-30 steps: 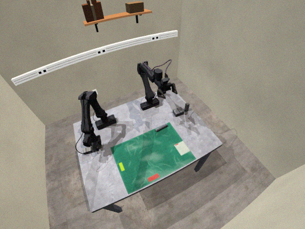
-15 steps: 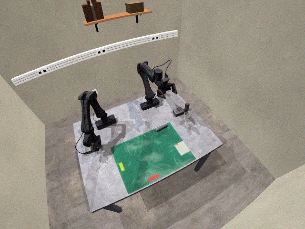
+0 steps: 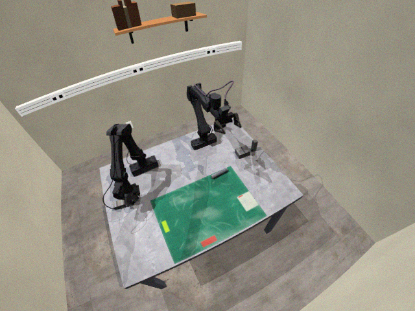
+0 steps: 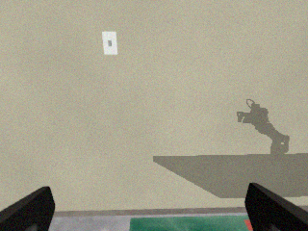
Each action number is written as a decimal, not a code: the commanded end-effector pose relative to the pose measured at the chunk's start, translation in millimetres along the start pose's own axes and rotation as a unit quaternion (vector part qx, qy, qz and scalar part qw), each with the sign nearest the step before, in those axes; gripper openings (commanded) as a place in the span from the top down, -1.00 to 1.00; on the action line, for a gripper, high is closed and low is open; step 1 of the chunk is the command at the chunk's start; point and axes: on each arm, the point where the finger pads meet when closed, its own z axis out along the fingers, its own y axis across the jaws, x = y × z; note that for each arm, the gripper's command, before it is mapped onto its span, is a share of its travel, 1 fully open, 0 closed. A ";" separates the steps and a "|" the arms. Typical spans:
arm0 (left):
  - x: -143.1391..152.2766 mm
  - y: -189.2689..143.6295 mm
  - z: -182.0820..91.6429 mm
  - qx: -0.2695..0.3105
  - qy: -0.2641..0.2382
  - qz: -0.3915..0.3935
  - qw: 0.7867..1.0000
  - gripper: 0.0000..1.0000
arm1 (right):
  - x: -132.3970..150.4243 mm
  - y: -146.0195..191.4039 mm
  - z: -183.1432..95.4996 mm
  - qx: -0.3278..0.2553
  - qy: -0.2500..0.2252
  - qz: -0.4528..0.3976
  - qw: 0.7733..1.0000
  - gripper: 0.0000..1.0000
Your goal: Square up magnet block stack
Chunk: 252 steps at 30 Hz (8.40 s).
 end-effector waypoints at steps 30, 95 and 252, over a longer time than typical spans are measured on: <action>-36.6 -0.7 -7.9 0.002 -0.045 0.000 0.999 -1.00 | -22.2 -14.1 -9.0 0.026 -0.044 0.004 0.999 -0.01; -36.6 -0.7 -7.9 0.002 -0.045 0.000 0.999 -1.00 | -22.2 -14.1 -9.0 0.026 -0.044 0.004 0.999 0.02; -36.6 -0.7 -7.9 0.002 -0.045 0.000 0.999 -1.00 | -26.1 -8.5 2.3 0.019 -0.049 -0.002 0.999 0.03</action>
